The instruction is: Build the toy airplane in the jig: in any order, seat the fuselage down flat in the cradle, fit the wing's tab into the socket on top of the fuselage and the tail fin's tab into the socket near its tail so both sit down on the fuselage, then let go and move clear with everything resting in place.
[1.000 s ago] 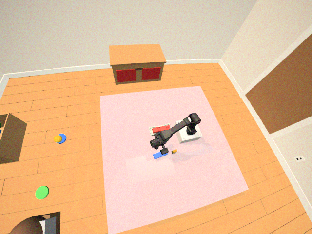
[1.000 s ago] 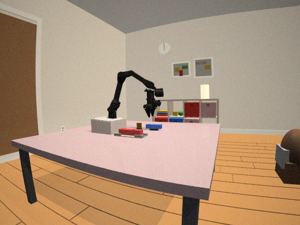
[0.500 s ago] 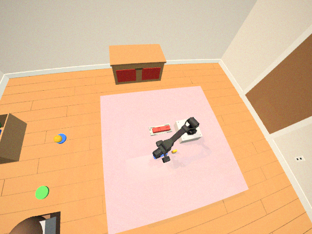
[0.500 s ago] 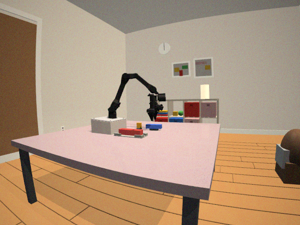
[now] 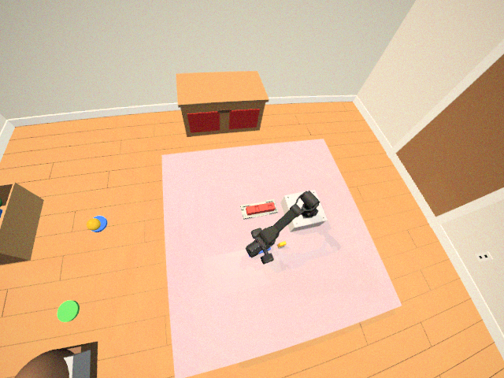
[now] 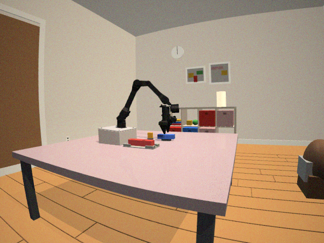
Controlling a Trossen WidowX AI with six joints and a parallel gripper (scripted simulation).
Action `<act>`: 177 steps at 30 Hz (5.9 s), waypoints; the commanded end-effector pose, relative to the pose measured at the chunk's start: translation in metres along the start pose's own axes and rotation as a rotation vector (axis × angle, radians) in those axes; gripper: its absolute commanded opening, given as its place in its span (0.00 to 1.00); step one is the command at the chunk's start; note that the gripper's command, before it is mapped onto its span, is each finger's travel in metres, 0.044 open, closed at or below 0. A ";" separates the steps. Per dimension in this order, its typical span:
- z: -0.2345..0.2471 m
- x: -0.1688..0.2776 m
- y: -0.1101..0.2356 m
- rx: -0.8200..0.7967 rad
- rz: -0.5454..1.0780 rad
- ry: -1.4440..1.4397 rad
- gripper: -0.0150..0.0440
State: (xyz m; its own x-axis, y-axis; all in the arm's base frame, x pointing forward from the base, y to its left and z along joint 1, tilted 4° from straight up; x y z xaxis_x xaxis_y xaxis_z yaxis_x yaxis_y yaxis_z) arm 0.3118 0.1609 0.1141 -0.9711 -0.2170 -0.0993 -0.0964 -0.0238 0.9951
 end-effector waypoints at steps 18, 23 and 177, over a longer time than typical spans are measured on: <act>-0.001 0.001 -0.034 0.003 0.004 -0.004 1.00; -0.001 0.001 -0.035 0.003 0.004 -0.004 0.87; -0.241 0.086 0.048 0.011 0.027 1.441 0.52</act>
State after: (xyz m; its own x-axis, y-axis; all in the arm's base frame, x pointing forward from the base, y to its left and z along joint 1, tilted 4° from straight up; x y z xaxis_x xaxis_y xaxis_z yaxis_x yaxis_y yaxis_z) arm 0.2773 -0.0942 0.1501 0.0821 -0.9966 0.0083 -0.0784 0.0018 0.9969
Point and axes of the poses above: the point midway between the two fingers, 35 mm back from their tips, its own y axis back along the fingers, its own z axis across the jaws, x = y × z, the point moved 10 cm from there along y, back along the fingers, and after that the axes turned 1 degree about y, right-handed, at the moved point
